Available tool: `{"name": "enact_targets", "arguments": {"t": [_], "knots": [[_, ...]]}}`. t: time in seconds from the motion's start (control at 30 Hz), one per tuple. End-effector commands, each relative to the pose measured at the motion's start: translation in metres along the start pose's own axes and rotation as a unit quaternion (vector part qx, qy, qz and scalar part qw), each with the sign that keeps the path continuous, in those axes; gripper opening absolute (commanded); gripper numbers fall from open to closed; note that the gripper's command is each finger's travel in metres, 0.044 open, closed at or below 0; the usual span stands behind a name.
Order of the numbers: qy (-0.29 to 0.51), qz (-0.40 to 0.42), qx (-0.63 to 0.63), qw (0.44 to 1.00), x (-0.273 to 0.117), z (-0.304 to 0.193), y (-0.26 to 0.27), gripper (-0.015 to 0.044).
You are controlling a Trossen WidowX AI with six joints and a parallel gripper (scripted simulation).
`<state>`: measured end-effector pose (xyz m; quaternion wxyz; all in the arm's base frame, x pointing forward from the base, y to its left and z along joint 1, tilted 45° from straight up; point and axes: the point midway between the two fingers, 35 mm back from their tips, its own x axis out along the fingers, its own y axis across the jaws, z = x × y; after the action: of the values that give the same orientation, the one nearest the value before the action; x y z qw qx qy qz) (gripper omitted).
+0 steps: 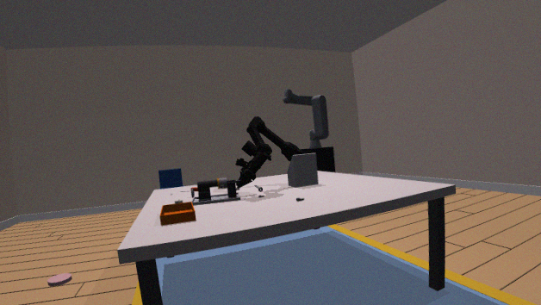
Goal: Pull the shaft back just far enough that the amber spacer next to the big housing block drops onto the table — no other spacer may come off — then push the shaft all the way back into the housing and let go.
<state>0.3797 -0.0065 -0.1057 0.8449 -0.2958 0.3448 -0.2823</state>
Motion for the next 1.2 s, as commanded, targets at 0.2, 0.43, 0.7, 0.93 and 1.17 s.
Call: {"name": "enact_targets", "arguments": {"t": [0.2,0.43,0.7,0.93,1.17], "knots": [[0.0,0.0,0.0,1.0,0.0,-0.0001,-0.0001,0.023],[0.0,0.0,0.0,1.0,0.0,-0.0001,-0.0001,0.0046],[0.0,0.001,0.0,1.0,-0.0002,-0.0002,-0.0001,0.0],[-0.001,0.002,0.001,1.0,-0.0027,-0.0028,-0.0001,0.0],[-0.001,0.002,0.001,1.0,-0.0053,-0.0054,0.0,0.0]]}}
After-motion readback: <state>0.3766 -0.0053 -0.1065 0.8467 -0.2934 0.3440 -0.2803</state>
